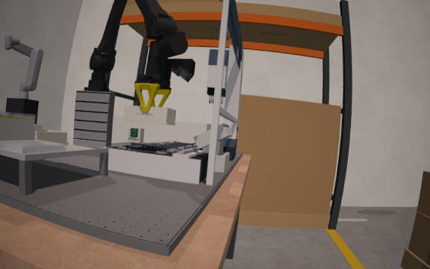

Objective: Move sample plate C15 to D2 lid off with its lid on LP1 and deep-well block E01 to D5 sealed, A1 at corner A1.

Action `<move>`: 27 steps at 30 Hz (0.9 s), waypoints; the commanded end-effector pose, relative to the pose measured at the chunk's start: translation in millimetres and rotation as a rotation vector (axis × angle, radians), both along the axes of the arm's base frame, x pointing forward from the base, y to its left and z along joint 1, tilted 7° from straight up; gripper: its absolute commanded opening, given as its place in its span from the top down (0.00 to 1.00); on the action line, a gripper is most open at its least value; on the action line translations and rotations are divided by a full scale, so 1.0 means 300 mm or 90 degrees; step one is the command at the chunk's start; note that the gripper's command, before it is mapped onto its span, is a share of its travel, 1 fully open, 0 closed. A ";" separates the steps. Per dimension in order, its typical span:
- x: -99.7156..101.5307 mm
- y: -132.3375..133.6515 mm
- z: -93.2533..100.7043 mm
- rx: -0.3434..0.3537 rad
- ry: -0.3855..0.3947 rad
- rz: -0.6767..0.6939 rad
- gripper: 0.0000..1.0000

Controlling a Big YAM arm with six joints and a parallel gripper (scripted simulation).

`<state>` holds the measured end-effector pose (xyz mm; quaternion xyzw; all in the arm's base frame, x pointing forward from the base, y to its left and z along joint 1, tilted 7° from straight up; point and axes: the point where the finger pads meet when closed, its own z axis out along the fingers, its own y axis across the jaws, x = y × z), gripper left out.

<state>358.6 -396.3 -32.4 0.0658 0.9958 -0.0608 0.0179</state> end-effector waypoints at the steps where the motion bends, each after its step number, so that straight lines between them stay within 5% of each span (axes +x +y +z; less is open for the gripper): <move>1: 0.023 -0.062 0.006 -0.016 -0.016 -0.003 1.00; 27: 0.021 -0.071 -0.123 -0.013 -0.014 -0.002 1.00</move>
